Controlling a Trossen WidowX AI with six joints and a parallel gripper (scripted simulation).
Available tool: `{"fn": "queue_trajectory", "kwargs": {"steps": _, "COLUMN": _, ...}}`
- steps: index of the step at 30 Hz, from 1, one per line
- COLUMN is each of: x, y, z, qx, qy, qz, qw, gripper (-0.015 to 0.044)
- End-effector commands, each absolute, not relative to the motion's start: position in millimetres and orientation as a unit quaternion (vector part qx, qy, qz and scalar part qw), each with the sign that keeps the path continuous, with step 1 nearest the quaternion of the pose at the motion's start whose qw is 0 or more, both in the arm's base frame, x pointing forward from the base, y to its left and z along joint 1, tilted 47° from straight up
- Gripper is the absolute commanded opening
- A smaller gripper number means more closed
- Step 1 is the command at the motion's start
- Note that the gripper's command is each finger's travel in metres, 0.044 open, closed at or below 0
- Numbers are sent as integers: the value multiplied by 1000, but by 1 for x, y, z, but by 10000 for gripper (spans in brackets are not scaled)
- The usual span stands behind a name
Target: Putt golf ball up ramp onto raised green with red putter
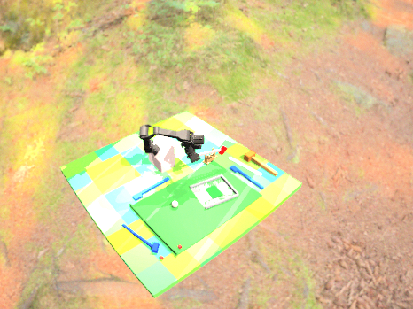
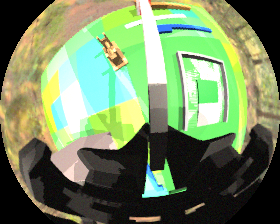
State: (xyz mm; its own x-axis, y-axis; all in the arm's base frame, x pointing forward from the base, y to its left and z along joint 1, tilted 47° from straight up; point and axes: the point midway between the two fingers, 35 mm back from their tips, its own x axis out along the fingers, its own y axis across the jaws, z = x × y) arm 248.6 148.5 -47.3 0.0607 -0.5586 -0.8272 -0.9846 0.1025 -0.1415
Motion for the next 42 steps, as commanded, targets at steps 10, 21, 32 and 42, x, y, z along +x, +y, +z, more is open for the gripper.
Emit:
{"fn": "queue_trajectory", "kwargs": {"steps": 10, "x": 258, "y": 102, "z": 16, "qx": -539, "qy": 663, "qz": 122, "qw": 505, "gripper": 0}}
{"fn": "queue_trajectory", "kwargs": {"steps": 21, "x": 254, "y": 57, "z": 64, "qx": -459, "qy": 669, "qz": -14, "qw": 584, "gripper": 0}}
{"fn": "queue_trajectory", "kwargs": {"steps": 32, "x": 237, "y": 12, "z": 106, "qx": -369, "qy": 651, "qz": -150, "qw": 646, "gripper": 0}}
{"fn": "queue_trajectory", "kwargs": {"steps": 42, "x": 213, "y": -27, "z": 138, "qx": -280, "qy": 614, "qz": -271, "qw": 686, "gripper": 0}}
